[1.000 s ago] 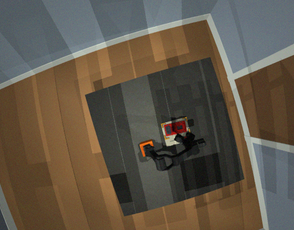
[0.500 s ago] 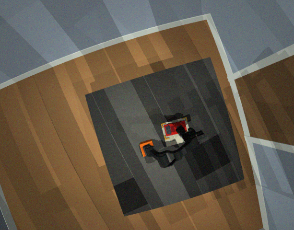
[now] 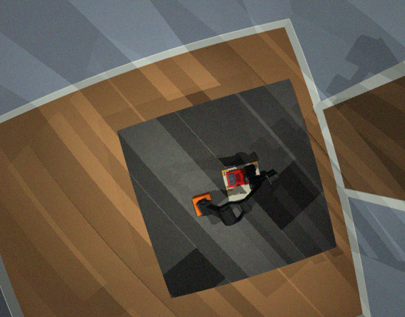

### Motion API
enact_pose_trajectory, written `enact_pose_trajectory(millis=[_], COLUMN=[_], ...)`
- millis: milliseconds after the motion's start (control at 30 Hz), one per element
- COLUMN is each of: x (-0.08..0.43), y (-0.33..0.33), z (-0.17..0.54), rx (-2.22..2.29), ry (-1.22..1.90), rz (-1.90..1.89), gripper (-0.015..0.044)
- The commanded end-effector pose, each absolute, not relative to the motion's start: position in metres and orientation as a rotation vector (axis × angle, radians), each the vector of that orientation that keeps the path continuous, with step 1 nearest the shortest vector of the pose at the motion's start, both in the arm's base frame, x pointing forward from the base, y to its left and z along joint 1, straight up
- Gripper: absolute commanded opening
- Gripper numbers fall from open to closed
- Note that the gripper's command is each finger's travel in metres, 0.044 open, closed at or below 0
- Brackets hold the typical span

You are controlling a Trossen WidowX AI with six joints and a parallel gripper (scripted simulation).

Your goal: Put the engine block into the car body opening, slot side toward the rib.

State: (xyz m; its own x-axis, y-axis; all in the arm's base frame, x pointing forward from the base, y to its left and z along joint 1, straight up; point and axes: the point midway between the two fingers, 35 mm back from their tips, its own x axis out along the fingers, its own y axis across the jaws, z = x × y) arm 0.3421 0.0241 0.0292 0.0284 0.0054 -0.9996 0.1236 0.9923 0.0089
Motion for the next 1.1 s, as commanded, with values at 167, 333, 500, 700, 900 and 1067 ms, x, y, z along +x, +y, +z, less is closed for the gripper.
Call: enact_pose_trajectory(millis=[167, 333, 500, 700, 900, 1067], x=[0.3470, 0.3470, 0.3470, 0.3470, 0.3470, 0.3475], y=[0.0353, 0.0353, 0.0354, 0.0354, 0.0354, 0.0353], z=[0.0264, 0.0263, 0.0262, 0.0262, 0.0262, 0.0264], rx=[0.180, 0.198, 0.204, 0.201, 0.201, 0.166], ry=[1.529, 1.528, 1.527, 1.527, 1.527, 1.530], rz=[-0.174, -0.191, -0.197, -0.194, -0.194, -0.160], gripper=[0.0079, 0.0159, 0.0159, 0.0159, 0.0159, 0.0159])
